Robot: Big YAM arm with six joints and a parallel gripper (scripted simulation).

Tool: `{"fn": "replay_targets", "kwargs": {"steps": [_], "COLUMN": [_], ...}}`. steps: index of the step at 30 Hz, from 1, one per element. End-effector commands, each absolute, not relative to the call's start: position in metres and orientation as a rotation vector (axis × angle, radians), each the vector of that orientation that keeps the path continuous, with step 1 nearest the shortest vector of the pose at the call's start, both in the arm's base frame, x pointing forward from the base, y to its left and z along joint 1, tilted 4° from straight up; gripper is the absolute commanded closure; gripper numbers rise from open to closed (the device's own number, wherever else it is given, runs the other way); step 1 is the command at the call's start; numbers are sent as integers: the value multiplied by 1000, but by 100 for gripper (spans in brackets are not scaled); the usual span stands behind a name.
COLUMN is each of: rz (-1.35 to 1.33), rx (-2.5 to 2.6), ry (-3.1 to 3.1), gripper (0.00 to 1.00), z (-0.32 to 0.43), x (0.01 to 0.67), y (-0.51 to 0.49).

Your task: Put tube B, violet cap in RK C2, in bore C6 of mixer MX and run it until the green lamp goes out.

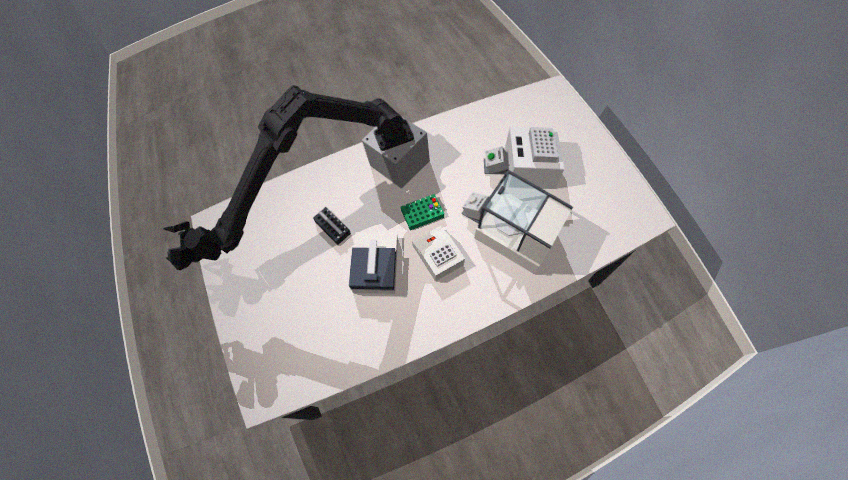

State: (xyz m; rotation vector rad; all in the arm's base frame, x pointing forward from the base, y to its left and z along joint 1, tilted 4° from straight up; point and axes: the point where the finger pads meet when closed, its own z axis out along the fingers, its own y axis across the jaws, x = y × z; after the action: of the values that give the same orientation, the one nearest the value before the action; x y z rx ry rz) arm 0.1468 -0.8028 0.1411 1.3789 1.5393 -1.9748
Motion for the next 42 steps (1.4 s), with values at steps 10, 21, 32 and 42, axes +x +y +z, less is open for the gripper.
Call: {"fn": "replay_targets", "kwargs": {"steps": [10, 21, 32, 42], "rz": [-1979, -1983, -1983, -1983], "rx": [1378, 1376, 1378, 1229], "ry": [1504, 1473, 1478, 1589], "gripper": [0, 64, 64, 64], "z": [156, 199, 209, 200], "x": [147, 146, 146, 159], "y": [-805, -804, -809, -757]}}
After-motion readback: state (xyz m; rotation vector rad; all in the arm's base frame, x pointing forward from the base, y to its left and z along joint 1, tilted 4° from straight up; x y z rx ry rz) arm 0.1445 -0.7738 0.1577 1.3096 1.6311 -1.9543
